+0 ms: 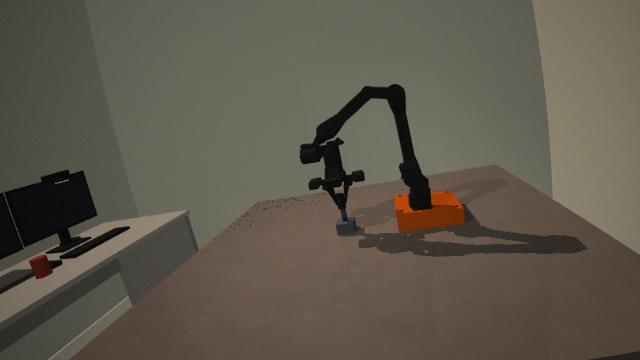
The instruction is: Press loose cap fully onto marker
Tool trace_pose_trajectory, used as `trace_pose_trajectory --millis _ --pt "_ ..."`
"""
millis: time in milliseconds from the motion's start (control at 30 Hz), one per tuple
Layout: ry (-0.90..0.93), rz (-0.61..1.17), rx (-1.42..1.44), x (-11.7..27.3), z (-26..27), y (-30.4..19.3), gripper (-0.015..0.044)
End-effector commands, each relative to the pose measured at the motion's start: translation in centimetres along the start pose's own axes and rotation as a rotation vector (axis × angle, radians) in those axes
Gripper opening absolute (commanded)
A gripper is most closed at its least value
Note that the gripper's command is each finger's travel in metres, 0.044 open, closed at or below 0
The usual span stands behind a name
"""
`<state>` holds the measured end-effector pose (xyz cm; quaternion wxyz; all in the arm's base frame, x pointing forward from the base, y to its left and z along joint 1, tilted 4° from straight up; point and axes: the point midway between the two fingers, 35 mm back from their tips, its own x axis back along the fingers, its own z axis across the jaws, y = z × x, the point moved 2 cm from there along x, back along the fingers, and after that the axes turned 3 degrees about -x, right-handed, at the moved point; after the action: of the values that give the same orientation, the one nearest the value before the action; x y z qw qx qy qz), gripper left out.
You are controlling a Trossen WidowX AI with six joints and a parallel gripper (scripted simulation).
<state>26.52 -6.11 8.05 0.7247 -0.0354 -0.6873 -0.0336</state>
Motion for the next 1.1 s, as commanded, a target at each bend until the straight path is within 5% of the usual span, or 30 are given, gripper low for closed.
trace_pose_trajectory --millis 0,733,1067 --pt "0.000 0.004 0.003 -0.8 0.0 -0.1 0.0000" --pt "0.000 0.004 0.003 -2.7 0.1 0.0 0.0000" --pt "0.001 0.002 0.000 -2.6 0.2 0.0 0.0262"
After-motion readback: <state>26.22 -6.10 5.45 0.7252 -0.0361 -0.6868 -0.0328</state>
